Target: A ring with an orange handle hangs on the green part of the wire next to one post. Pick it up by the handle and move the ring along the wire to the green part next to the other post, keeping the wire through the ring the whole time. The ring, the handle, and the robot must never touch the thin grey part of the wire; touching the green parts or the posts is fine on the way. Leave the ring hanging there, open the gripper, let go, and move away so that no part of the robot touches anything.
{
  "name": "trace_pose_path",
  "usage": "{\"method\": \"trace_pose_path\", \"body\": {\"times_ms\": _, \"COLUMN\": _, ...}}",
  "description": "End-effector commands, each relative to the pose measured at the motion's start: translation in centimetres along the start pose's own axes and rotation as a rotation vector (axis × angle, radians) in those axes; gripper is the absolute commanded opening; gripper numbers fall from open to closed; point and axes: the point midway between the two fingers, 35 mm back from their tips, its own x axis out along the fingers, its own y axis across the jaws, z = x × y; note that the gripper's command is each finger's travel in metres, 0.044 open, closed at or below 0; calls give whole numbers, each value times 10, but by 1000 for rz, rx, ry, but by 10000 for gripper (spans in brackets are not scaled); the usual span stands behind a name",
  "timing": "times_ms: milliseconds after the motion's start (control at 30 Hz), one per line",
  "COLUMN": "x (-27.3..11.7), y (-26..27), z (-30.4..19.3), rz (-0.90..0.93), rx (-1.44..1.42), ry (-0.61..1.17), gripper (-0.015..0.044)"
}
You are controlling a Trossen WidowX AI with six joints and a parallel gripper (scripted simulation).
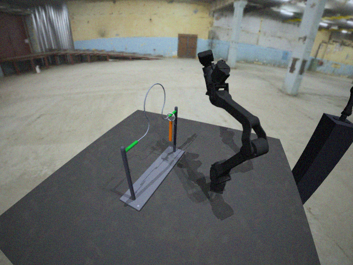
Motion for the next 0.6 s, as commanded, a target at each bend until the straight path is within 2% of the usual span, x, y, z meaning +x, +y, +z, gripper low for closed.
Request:
{"method": "trace_pose_path", "body": {"times_ms": 0, "x": -17, "y": -21, "z": -20, "rz": -5, "rx": -137, "ry": 115, "gripper": 160}}
{"method": "trace_pose_path", "body": {"times_ms": 267, "x": -66, "y": -78, "z": -69, "rz": 19, "rx": -428, "ry": 404, "gripper": 160}}
{"method": "trace_pose_path", "body": {"times_ms": 567, "x": -143, "y": -141, "z": -118, "rz": 118, "rx": -658, "ry": 722, "gripper": 160}}
